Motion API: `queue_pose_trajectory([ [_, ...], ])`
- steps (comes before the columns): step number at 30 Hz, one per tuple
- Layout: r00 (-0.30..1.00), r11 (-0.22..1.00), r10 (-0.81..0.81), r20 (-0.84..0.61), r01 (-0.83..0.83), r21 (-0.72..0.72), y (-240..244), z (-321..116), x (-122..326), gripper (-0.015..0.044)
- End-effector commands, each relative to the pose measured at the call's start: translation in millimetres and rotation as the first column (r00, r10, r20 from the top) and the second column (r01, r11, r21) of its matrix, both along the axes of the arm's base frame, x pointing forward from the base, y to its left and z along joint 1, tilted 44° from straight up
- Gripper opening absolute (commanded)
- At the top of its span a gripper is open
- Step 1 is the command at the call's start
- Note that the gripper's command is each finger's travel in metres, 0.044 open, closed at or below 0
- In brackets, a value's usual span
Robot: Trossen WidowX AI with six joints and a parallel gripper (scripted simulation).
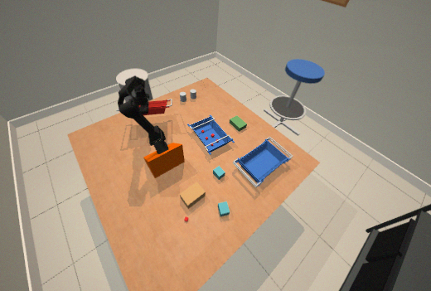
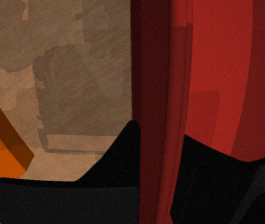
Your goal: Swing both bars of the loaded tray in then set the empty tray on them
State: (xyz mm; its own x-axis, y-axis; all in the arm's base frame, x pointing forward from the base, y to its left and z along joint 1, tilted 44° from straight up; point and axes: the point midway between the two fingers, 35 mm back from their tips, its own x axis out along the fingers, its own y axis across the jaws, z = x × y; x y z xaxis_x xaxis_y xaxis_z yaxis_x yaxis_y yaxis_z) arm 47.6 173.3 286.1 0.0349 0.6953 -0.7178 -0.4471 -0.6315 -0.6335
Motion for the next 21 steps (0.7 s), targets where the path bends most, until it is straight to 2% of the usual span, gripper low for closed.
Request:
queue_pose_trajectory([
  [1,1.000,1.000,0.003,0.012,-0.003,0.020,-0.3,6.0,-0.4,0.0000],
  [21,0.991,0.990,-0.120,-0.054,0.115,-0.085,11.7,-11.6,49.4,0.0000],
])
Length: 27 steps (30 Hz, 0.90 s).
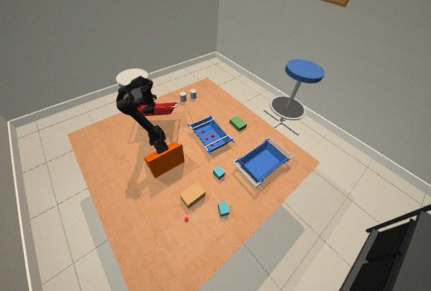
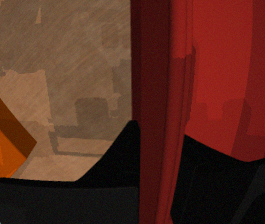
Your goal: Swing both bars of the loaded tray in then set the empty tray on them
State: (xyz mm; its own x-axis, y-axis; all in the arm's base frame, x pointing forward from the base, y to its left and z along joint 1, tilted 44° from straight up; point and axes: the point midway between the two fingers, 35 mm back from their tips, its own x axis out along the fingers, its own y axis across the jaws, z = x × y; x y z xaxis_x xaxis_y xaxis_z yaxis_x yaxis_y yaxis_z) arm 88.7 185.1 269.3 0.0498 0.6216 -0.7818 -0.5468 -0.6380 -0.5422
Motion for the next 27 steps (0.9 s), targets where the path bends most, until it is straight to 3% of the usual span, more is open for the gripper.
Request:
queue_pose_trajectory([
  [1,1.000,1.000,-0.029,0.003,0.028,0.005,0.2,4.0,11.4,0.0000],
  [27,0.966,0.974,-0.216,-0.139,0.203,-0.105,-12.3,-30.9,93.0,0.0000],
])
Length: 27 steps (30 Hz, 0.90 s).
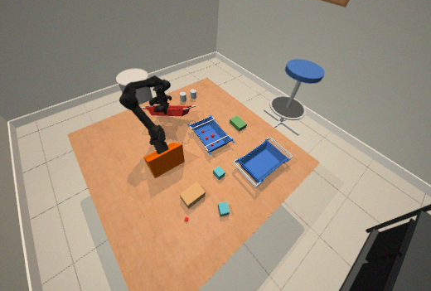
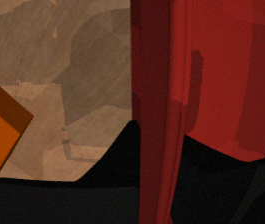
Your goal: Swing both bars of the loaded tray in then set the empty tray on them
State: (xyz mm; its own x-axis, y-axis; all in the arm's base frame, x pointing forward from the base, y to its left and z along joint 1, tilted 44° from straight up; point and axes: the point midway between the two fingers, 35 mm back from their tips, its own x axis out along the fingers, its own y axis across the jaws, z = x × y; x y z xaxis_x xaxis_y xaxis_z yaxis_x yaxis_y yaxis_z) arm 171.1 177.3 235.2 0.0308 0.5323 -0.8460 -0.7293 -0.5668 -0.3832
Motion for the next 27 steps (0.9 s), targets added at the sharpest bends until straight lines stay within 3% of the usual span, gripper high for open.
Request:
queue_pose_trajectory([
  [1,0.999,0.999,-0.036,-0.001,0.036,0.005,-5.7,1.6,13.6,0.0000],
  [27,0.958,0.973,-0.229,-0.175,0.228,-0.026,-55.7,-42.7,87.2,0.0000],
])
